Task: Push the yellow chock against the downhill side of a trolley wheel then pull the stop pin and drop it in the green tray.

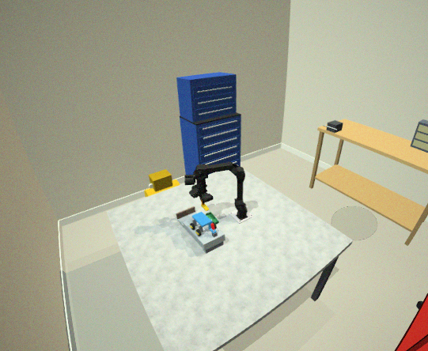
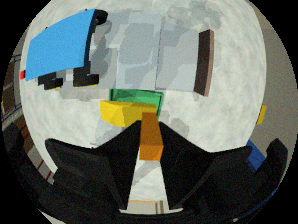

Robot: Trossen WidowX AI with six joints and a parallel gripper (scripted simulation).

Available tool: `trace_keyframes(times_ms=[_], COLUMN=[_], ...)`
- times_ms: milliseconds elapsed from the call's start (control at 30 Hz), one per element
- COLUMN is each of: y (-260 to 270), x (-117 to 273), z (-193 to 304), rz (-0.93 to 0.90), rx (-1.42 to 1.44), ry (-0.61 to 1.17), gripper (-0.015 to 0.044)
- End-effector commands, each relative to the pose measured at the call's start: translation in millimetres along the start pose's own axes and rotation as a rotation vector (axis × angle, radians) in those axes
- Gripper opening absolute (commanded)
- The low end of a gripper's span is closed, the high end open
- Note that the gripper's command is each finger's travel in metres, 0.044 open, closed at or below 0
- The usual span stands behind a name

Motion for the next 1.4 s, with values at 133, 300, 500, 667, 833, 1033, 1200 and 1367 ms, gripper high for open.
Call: trace_keyframes(times_ms=[133,300,500,667,833,1033,1200,1367], y=[-13,-15,-20,-22,-22,-21,-20,-19], x=[1,-1,-5,-6,-11,-27,-41,-54], z=[1,-4,-20,-27,-27,-28,-28,-29], rz=[-0.103,-0.103,-0.103,-0.102,-0.103,-0.103,-0.103,-0.103], rx=[0.003,0.004,0.004,0.004,0.004,0.004,0.004,0.004], ry=[-0.028,-0.028,-0.029,-0.03,-0.03,-0.03,-0.03,-0.03], gripper=[0.0,0.0,0.0,0.0,0.0,0.0,0.0,0.0])
Point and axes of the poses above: the point midway between the two fingers, 35 mm back from their tips, its own x axis back along the fingers, its own y axis across the jaws, z = x × y, the point moved 5 cm from there along x, back along the fingers, and after that the axes turned 13 degrees about x, right-handed, at the moved point
